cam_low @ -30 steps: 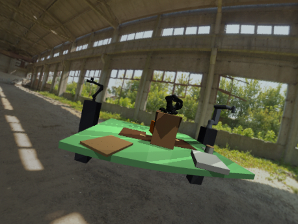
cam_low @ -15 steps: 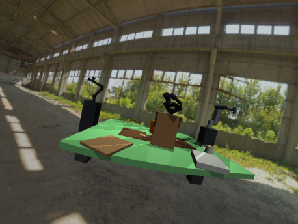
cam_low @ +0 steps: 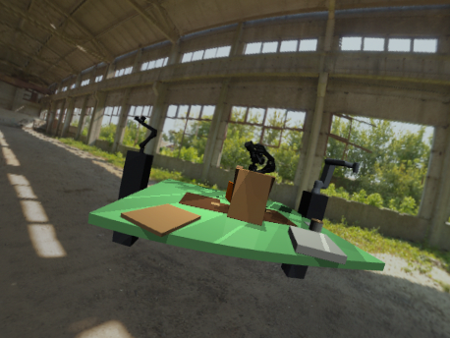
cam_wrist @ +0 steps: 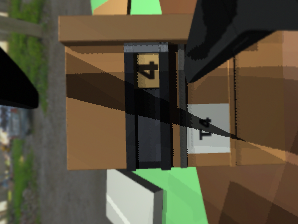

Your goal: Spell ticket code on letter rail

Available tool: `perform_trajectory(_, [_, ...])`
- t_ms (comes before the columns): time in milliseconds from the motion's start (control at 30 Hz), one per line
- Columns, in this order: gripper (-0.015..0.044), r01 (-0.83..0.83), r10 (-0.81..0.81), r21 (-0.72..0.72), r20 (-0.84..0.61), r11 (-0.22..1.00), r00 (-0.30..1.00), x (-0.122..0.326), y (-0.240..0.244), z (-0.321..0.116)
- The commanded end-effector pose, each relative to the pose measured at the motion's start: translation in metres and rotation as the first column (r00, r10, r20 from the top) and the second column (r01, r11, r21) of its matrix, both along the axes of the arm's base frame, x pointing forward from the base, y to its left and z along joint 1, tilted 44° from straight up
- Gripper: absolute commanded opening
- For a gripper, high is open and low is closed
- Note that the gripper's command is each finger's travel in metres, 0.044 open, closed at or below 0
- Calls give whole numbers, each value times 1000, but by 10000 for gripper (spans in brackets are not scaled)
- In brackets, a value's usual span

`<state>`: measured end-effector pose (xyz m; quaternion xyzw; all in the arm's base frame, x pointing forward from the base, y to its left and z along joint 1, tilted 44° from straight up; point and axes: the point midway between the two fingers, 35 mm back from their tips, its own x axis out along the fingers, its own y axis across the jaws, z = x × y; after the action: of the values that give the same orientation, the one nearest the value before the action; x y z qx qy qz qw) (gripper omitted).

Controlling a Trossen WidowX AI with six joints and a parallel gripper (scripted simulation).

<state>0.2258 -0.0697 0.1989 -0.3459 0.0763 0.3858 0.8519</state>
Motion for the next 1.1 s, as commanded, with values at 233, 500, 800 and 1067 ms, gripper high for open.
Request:
perform_trajectory(233, [440, -5, 6, -16, 27, 1000, 1000, -1, 1, 1])
perform_trajectory(500, [340, 134, -83, 161, -289, 978, 954, 13, -19, -30])
perform_trajectory(800, [340, 600, -154, 219, -848, 770, 507, 39, -55, -108])
perform_trajectory(1067, [340, 884, -80, -92, -995, 458, -62, 55, -76, -185])
